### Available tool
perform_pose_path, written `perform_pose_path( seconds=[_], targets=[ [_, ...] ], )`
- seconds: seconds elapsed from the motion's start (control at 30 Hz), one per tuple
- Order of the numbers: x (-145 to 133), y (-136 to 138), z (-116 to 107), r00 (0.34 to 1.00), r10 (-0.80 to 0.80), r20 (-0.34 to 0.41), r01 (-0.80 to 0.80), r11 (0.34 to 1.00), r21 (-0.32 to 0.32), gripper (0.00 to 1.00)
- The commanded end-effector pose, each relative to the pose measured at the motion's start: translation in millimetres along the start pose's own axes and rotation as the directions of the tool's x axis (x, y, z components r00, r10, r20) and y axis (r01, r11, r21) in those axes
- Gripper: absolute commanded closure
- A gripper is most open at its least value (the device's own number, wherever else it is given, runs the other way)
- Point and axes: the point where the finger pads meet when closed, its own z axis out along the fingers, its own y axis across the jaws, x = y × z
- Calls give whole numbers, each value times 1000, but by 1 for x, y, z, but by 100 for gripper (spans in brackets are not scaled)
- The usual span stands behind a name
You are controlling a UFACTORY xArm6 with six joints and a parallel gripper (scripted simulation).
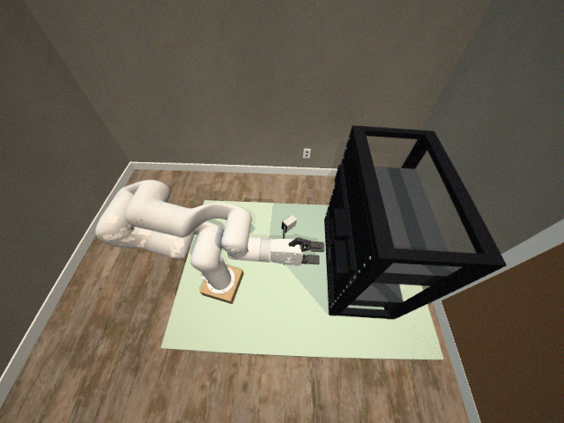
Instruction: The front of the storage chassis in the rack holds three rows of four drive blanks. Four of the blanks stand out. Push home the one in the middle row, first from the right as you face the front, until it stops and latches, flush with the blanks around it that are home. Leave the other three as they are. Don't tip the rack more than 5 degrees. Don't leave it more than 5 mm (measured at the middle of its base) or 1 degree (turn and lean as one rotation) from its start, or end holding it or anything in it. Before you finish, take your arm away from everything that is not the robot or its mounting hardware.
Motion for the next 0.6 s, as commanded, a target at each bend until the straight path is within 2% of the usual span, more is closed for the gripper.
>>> perform_pose_path(
  seconds=[0.0, 0.07, 0.1, 0.57],
  targets=[
    [0, 2, 0, 1000, 0, 0, 0, 1000, -3, 0],
    [0, 2, 0, 1000, 0, 0, 0, 1000, -3, 0],
    [0, 2, 0, 1000, 0, 0, 0, 1000, -3, 100],
    [0, 2, 0, 1000, 0, 0, 0, 1000, -3, 100]
  ],
)
